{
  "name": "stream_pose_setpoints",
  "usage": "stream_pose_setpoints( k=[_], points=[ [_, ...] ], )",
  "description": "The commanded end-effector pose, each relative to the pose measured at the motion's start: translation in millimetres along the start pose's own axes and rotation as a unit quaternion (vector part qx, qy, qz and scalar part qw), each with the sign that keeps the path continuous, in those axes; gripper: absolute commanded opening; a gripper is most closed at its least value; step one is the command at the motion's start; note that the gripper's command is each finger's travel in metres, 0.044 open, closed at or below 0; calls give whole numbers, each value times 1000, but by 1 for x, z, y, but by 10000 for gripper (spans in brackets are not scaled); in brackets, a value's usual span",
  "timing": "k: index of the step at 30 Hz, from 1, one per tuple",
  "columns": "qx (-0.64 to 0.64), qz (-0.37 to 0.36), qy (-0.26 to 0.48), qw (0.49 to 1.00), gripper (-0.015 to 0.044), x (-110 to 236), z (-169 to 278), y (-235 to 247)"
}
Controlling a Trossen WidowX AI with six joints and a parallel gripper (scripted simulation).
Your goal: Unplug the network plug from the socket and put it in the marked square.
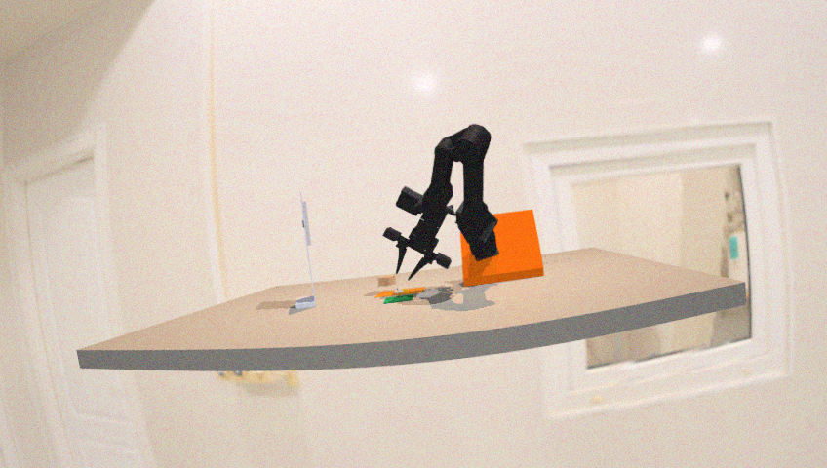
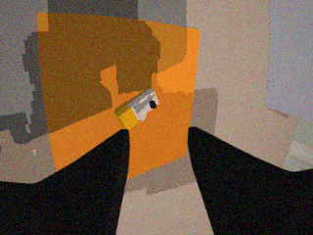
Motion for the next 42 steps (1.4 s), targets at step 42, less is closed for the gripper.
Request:
stream_pose_setpoints(
  k=[42],
  points=[
    [3, -4, 7, 1000, 156, 31, 4, -24]
  ],
)
Point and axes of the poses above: the point midway between the two fingers, 35 mm back from their tips, its own x axis back along the fingers, its own y axis across the jaws, z = x × y, the point moved 3 cm from there along x, back along the fingers, and after that the axes turned 7 degrees about -x, right-handed, at the moved point
